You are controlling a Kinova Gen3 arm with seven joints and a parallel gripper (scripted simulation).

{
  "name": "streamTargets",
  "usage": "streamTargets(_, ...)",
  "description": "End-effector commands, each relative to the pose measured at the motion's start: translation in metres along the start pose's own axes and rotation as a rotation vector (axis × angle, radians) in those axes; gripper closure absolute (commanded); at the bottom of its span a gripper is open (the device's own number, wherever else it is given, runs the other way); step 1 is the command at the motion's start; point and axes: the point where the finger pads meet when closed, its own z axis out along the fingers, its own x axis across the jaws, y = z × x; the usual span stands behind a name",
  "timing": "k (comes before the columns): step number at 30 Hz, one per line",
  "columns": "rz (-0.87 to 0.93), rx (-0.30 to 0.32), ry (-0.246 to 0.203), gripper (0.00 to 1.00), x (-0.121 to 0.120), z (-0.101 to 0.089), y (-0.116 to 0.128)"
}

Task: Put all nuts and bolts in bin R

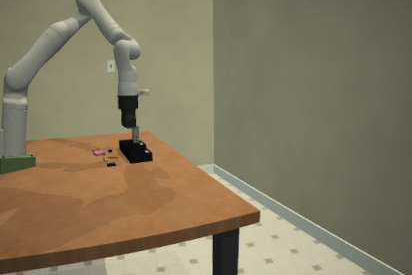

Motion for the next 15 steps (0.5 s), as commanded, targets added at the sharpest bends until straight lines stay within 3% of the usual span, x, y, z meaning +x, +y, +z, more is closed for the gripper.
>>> streamTargets(1,-0.008,0.016,-0.004,0.69,-0.004,-0.007,-0.006)
streamTargets(8,-0.008,0.016,-0.004,0.69,-0.004,-0.007,-0.006)
streamTargets(15,-0.008,0.016,-0.004,0.69,-0.039,-0.008,-0.005)
